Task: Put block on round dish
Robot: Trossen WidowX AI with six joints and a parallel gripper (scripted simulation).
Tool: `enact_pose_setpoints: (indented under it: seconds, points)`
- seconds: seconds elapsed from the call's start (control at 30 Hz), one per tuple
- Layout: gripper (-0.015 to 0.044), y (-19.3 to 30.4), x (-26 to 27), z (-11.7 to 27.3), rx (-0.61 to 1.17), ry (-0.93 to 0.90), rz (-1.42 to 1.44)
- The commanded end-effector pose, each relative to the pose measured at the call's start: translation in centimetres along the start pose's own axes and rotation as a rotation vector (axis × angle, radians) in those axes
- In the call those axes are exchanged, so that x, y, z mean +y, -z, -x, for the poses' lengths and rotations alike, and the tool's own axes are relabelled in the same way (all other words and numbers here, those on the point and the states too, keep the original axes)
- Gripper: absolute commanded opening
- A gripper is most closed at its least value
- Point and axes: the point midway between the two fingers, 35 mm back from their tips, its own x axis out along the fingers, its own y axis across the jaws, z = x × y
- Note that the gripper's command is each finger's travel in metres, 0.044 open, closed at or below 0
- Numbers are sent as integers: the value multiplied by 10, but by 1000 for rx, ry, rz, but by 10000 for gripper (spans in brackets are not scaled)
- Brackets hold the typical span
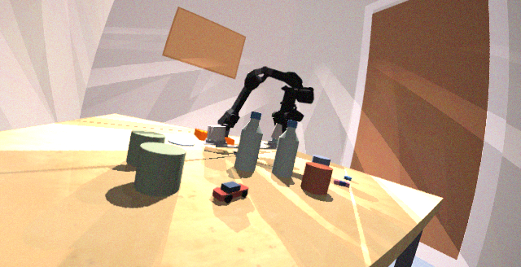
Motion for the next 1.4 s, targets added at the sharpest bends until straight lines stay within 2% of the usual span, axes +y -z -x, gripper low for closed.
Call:
enact_pose_setpoints:
  seconds: [0.0, 1.37]
  points:
    - [0, -6, -3, 13, -27, 22, 9]
    - [0, 0, 5, 64, -27, 21, 9]
